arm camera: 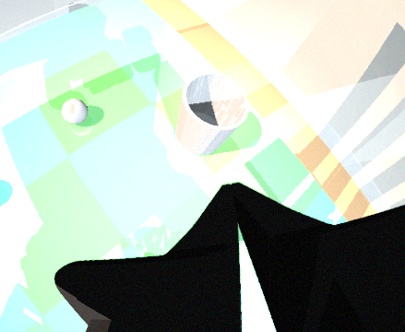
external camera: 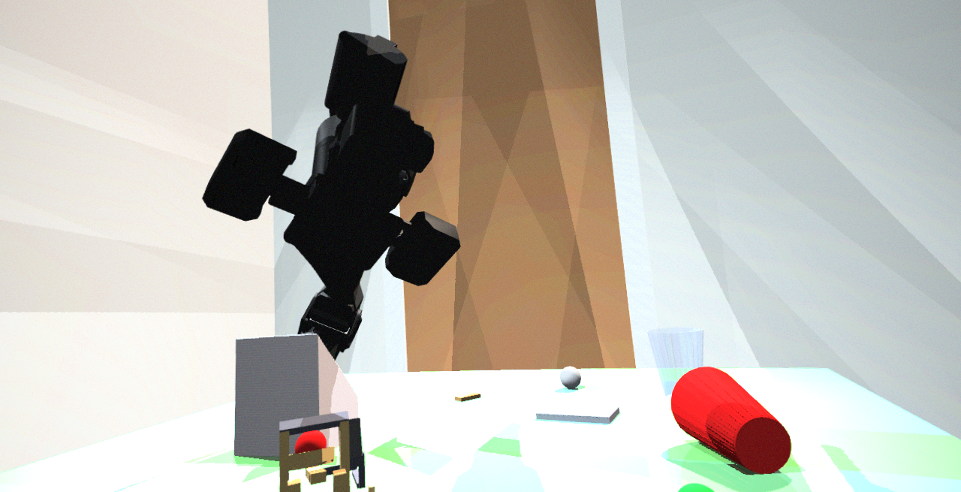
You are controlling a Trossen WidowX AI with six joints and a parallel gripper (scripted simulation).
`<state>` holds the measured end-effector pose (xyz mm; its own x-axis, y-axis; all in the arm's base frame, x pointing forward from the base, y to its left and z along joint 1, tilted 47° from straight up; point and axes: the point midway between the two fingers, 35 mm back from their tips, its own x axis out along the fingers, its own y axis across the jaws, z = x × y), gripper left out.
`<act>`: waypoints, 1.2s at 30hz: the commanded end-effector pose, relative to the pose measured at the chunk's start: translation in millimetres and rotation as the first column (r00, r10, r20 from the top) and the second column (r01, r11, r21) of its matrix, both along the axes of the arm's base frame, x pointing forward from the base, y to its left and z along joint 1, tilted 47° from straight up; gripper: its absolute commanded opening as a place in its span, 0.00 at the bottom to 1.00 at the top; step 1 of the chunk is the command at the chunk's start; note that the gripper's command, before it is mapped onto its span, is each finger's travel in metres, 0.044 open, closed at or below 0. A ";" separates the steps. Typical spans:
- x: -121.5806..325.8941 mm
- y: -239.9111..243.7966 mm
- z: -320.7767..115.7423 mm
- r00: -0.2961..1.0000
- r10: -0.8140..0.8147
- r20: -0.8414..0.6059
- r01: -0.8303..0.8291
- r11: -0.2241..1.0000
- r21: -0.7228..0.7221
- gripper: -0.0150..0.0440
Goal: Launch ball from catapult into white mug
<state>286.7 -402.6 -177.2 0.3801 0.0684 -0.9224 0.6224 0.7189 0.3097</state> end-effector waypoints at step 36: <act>-46.0 179.5 52.9 0.332 0.919 -0.211 -0.874 0.384 0.296 0.25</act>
<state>248.6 -235.5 -130.6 -0.2041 0.2925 -0.9342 -0.2388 0.9106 0.3373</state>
